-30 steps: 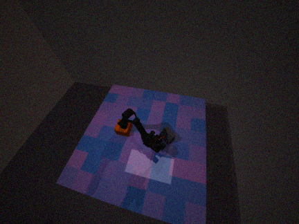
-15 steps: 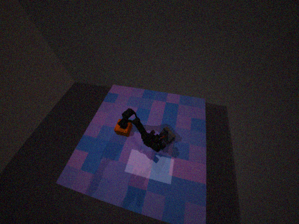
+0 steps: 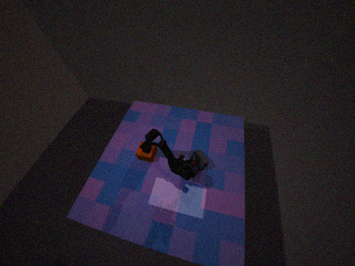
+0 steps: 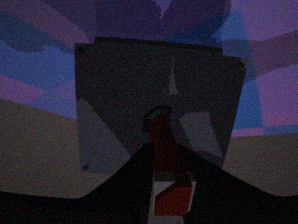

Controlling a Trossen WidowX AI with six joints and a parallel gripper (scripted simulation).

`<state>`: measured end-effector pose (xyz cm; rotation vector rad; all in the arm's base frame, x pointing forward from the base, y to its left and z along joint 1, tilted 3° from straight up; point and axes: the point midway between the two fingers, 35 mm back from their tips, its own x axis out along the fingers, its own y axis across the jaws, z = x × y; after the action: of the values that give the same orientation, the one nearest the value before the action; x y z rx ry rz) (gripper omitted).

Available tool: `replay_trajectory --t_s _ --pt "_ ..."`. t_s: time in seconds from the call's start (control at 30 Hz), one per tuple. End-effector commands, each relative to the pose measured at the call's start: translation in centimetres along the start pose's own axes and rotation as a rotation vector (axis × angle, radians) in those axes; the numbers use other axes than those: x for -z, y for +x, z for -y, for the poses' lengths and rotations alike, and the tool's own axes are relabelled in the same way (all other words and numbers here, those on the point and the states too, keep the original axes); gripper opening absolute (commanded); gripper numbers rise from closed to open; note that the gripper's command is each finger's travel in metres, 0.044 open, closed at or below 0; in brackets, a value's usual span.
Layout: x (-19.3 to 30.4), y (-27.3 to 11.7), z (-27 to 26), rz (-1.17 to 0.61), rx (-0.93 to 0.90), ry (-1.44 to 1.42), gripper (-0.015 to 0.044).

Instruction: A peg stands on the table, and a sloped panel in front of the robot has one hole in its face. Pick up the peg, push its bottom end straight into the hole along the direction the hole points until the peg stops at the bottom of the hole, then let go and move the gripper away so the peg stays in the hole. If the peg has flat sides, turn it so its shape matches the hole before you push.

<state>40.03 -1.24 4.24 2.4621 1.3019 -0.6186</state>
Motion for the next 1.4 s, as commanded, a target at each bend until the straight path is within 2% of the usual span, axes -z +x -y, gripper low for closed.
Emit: replay_trajectory --t_s 0.0,1.37 --pt "-0.3 0.2 0.0 0.004 0.002 0.009 0.0" --pt "0.0 2.0 0.1 0.003 0.002 0.01 0.0"
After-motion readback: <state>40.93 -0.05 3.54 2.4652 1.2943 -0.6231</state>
